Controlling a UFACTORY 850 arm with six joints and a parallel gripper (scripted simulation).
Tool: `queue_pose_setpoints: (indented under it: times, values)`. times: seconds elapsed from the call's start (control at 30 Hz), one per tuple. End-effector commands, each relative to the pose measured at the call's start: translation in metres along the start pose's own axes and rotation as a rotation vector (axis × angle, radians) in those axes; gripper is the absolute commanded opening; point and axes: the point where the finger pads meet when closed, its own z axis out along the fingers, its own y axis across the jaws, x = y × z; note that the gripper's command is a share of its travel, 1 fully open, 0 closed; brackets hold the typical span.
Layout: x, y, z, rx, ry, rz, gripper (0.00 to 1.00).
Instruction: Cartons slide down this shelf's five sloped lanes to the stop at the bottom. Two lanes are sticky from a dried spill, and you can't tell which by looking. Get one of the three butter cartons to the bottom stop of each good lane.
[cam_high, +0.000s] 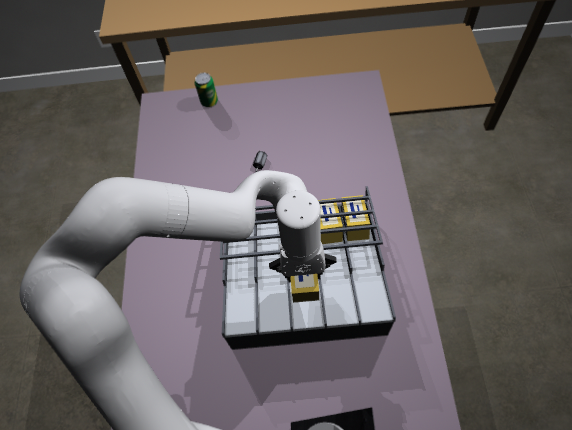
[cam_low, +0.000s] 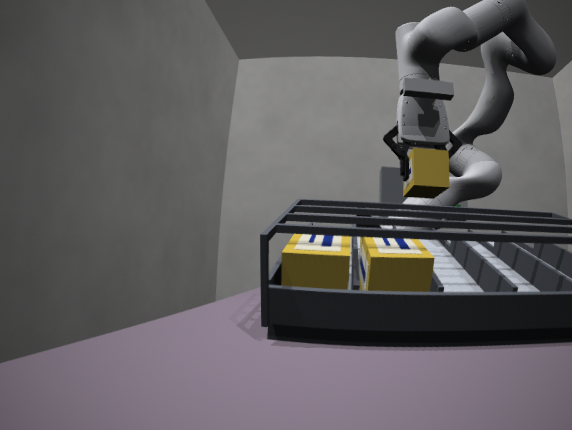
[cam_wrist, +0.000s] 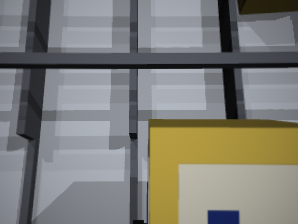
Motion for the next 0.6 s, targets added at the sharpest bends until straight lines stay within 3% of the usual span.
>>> queue_pose_setpoints:
  times: [0.0, 0.47, 0.5, 0.57]
  values:
    - [0.0014, 0.0007, 0.0090, -0.002, -0.093, -0.001, 0.00]
    - [0.0014, 0.0007, 0.0090, -0.002, -0.093, -0.001, 0.00]
    - [0.0011, 0.0002, 0.0091, -0.002, -0.192, -0.003, 0.00]
    - [0.0011, 0.0002, 0.0091, -0.002, -0.192, -0.003, 0.00]
